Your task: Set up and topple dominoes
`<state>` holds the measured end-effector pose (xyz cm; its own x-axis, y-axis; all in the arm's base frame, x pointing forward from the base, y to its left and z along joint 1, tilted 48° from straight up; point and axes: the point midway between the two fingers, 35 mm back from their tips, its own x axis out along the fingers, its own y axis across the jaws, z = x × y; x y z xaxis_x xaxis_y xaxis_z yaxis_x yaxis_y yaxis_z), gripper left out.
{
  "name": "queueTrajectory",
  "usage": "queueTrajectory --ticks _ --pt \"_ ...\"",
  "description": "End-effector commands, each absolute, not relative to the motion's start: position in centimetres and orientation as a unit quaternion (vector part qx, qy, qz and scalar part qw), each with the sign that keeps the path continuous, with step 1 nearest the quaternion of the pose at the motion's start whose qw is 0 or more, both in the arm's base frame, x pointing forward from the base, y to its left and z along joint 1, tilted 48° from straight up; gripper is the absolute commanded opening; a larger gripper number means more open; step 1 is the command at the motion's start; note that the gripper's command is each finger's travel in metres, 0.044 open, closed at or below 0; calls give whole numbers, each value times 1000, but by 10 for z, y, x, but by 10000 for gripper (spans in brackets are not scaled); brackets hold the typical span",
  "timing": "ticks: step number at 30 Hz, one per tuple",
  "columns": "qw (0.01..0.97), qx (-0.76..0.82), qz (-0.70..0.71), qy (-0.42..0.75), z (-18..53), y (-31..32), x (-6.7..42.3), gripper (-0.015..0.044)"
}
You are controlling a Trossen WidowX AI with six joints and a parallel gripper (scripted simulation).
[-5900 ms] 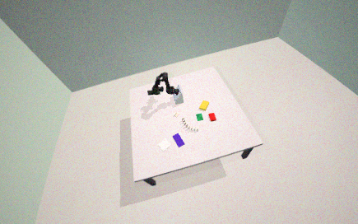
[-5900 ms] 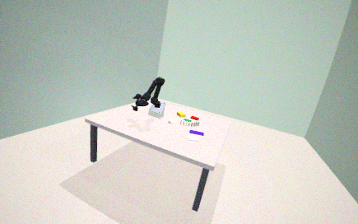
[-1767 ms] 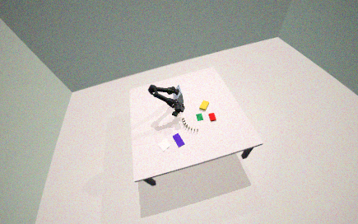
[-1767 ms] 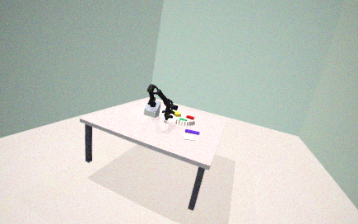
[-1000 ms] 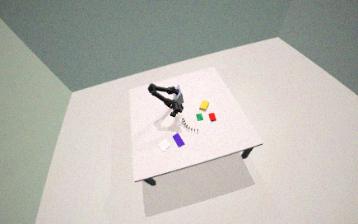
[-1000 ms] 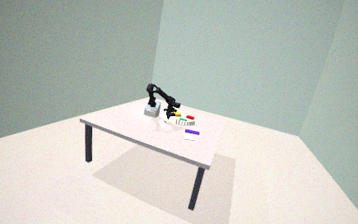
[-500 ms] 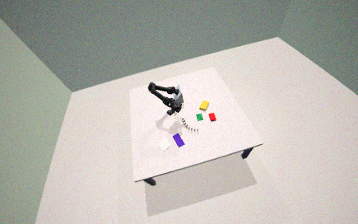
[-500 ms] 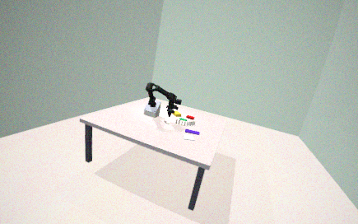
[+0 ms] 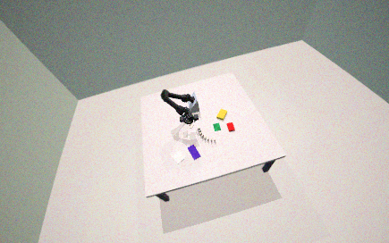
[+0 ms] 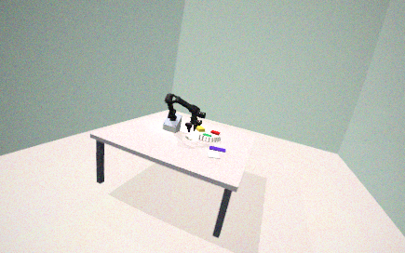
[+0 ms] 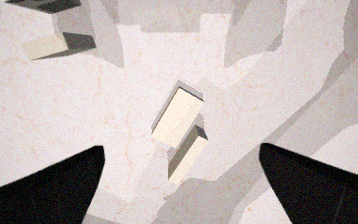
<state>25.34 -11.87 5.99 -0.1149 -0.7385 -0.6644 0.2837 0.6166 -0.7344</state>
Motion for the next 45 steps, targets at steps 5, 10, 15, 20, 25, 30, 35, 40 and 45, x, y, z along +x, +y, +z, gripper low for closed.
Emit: queueTrajectory --ticks 5,10,15,20,25,30,35,40,45 --pt "667 -7 -548 505 69 -126 263 440" --pt "667 -7 -548 505 69 -126 263 440" --pt "667 -7 -548 505 69 -126 263 440" --pt "667 -6 -547 505 48 -146 261 440" --pt "667 -9 -549 504 26 -172 253 440" --pt "667 -9 -549 504 26 -174 253 440" --pt "667 -9 -549 504 22 -179 252 440" --pt "666 -9 -549 504 17 -184 251 440" --pt "666 -9 -549 504 17 -185 251 440"
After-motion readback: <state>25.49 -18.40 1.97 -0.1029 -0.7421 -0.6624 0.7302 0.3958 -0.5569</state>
